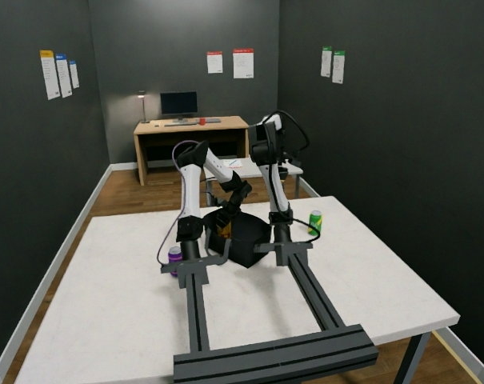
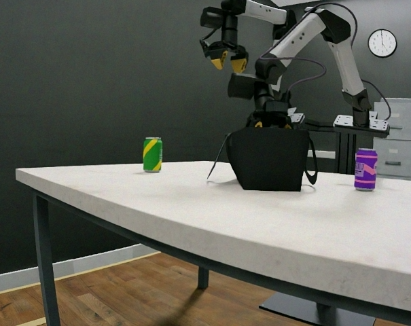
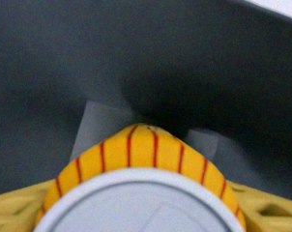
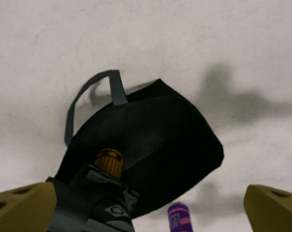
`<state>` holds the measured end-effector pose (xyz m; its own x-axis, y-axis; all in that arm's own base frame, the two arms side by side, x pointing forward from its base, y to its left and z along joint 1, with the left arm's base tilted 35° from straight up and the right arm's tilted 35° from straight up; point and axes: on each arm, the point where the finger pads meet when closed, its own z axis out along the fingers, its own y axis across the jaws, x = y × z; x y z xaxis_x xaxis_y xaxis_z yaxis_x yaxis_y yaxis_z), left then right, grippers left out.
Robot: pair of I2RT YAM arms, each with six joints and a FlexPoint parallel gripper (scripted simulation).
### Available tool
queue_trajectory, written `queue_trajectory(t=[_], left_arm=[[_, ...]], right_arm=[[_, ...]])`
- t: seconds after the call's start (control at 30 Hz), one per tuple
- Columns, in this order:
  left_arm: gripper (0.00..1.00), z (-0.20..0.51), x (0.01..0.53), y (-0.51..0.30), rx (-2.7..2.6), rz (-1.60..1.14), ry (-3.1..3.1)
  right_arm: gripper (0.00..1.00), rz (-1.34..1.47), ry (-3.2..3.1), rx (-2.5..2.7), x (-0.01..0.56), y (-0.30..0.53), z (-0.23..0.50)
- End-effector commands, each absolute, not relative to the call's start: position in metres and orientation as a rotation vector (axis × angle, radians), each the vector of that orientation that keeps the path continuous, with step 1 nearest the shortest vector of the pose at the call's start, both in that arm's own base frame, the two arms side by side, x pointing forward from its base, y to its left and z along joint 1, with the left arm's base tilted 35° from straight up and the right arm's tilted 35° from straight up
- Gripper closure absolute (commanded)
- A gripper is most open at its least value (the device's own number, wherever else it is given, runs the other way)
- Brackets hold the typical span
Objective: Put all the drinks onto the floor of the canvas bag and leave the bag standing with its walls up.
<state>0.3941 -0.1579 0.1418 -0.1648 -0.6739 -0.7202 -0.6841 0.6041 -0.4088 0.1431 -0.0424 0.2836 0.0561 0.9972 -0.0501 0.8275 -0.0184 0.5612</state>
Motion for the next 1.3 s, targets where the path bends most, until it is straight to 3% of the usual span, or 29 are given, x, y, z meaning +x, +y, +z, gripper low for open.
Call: queue_trajectory(t=[0.0, 0.37, 0.73, 1.27], left_arm=[[0.33, 0.138, 0.401, -0.159, -1.075, 0.021, 1.844], [0.33, 0.167, 0.401, -0.169, -1.081, -0.070, 1.810], [0.33, 0.126, 0.404, -0.159, -1.067, 0.027, 1.855], [0.33, 0.131, 0.411, -0.159, -1.078, -0.002, 1.836]], right_arm=[[0.00, 0.509, 1.800, 1.865, 0.145, -0.043, 0.294], [0.00, 0.509, 1.800, 1.865, 0.145, -0.043, 0.294], [0.00, 0.509, 1.800, 1.865, 0.145, -0.043, 0.294], [0.00, 0.509, 1.800, 1.865, 0.145, -0.043, 0.294]])
